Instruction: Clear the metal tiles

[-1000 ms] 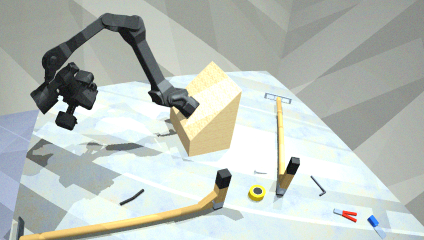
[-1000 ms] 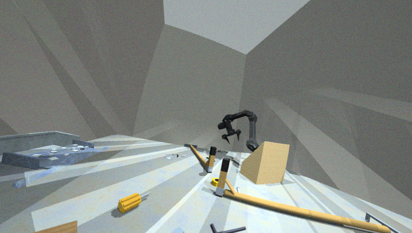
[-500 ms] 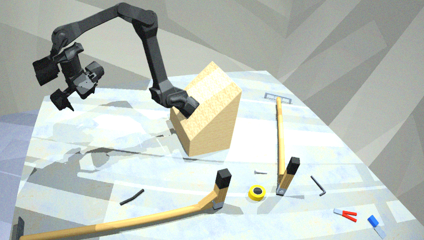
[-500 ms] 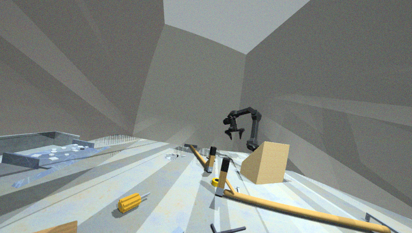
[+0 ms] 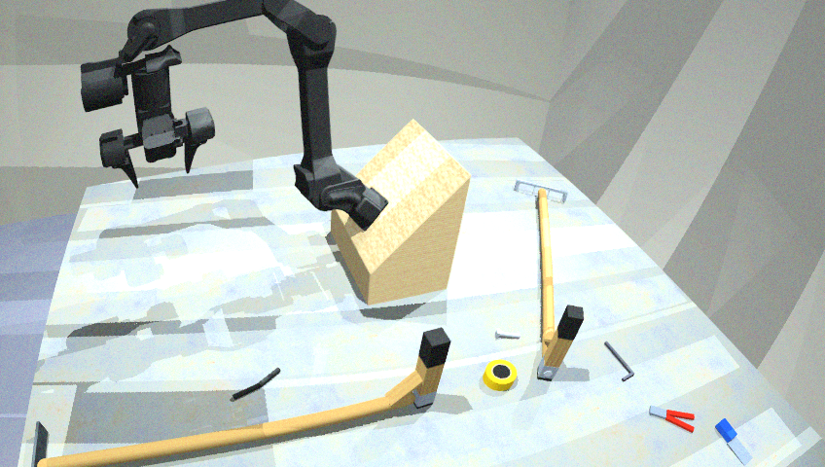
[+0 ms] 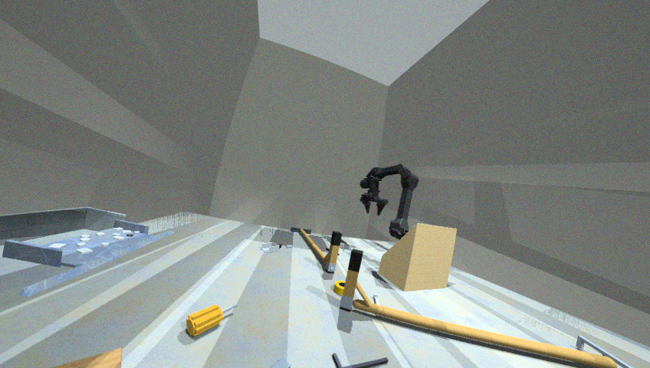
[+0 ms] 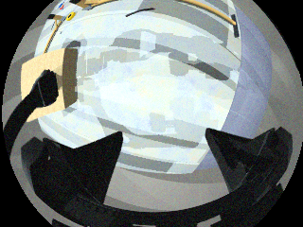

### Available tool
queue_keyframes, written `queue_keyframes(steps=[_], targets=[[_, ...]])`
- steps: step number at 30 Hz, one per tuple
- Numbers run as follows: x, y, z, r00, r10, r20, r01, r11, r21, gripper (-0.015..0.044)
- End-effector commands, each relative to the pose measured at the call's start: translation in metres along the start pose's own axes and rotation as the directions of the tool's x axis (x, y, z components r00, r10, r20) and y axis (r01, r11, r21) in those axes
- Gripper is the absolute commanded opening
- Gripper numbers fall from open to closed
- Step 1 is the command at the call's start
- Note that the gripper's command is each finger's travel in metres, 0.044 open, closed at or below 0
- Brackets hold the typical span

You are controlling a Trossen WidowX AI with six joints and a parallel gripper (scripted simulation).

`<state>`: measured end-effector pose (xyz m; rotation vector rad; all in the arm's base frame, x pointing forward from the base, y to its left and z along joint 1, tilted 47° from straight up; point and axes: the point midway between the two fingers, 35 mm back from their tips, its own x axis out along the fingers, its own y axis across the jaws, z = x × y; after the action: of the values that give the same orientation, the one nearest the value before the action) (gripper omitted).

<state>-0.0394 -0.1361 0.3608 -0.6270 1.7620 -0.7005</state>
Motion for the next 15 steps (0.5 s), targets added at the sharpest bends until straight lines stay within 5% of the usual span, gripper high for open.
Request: queue_keyframes(steps=[1,15], targets=[[-0.013,0.002,0.001,0.998,-0.056,0.036,0.052,0.992,0.114,0.044],[-0.059,0.01,0.01,0.961,-0.25,0.122,0.176,0.886,0.428,0.044]])
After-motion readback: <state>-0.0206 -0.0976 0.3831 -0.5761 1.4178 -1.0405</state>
